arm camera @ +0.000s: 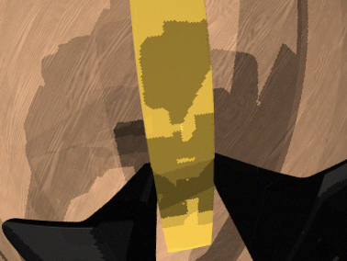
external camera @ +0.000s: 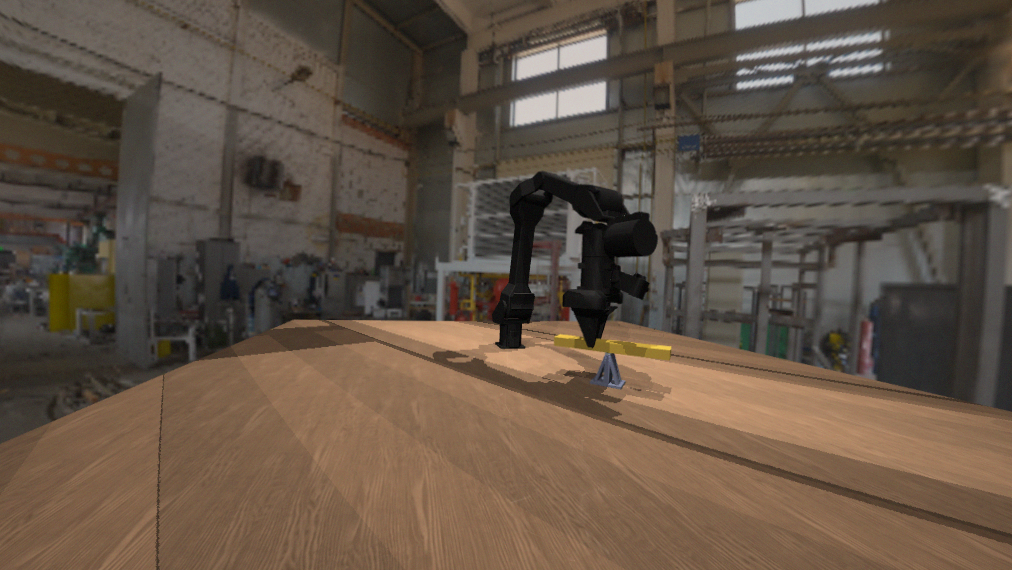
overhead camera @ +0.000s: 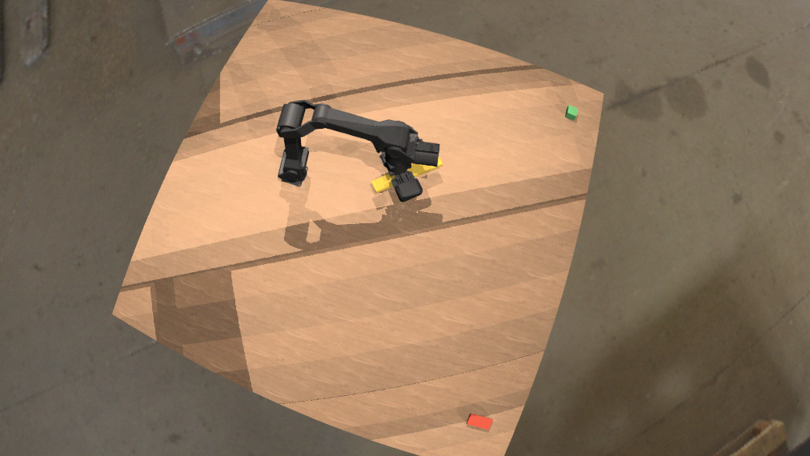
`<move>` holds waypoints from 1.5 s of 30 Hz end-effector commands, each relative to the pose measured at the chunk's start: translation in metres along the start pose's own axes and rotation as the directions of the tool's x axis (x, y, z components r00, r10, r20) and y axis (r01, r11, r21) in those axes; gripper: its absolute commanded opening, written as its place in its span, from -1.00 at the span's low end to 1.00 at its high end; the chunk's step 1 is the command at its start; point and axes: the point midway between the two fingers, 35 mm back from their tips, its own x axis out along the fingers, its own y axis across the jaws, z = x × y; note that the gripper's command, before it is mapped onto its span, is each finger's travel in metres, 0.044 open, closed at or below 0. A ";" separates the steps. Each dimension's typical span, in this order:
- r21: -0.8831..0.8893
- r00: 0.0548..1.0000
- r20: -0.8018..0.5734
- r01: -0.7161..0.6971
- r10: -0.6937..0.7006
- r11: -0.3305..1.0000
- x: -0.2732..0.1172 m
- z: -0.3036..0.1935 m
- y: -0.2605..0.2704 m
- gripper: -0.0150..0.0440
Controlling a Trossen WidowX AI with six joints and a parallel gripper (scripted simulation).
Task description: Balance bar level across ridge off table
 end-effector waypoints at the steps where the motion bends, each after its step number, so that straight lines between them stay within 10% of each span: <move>1: 0.000 1.000 0.000 0.000 0.000 1.000 0.000 0.000 0.000 0.07; 45: 0.000 1.000 0.000 0.000 0.000 1.000 0.000 0.000 0.000 0.14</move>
